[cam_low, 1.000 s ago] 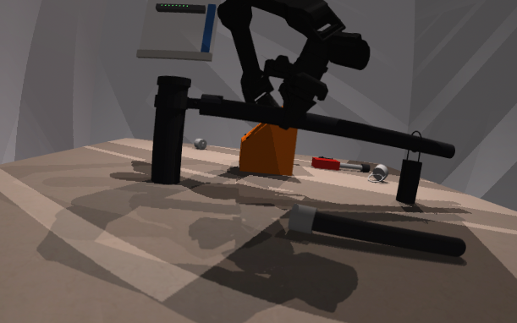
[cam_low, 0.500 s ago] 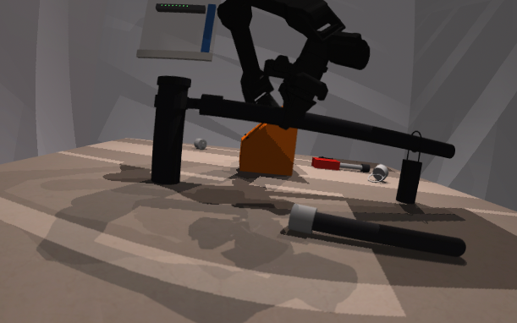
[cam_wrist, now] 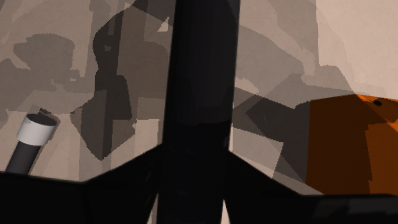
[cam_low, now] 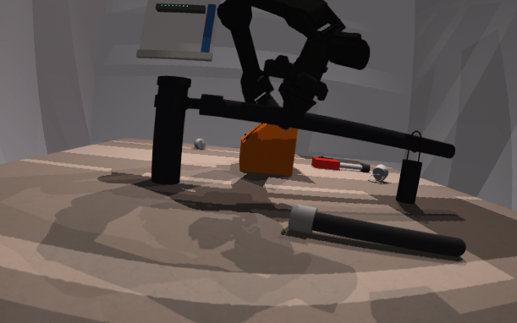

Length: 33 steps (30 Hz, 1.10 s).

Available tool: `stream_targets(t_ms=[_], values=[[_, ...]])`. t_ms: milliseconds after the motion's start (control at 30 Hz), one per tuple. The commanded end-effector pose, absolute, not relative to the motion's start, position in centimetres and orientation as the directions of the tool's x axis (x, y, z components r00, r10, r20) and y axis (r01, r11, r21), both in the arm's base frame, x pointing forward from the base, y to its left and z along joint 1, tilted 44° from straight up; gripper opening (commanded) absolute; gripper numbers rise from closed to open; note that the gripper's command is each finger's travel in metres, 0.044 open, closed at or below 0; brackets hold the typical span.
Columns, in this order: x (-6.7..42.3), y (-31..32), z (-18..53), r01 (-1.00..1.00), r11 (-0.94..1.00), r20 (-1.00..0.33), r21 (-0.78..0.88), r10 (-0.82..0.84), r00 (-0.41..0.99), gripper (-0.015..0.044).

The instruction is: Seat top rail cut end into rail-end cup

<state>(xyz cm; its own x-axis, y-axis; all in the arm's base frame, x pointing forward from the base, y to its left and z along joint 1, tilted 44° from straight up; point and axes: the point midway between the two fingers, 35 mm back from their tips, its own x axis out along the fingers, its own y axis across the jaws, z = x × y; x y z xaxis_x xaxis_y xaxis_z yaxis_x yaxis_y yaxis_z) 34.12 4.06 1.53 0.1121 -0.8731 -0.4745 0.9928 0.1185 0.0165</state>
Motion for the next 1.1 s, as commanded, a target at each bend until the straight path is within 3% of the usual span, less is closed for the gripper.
stream_targets(t_ms=[0,1067], values=[[34.14,3.91,1.99,0.993,0.12,-0.467,0.02,-0.877,0.115,0.0],[34.09,4.06,1.61,0.993,0.116,-0.475,0.018,-0.873,0.111,0.0]])
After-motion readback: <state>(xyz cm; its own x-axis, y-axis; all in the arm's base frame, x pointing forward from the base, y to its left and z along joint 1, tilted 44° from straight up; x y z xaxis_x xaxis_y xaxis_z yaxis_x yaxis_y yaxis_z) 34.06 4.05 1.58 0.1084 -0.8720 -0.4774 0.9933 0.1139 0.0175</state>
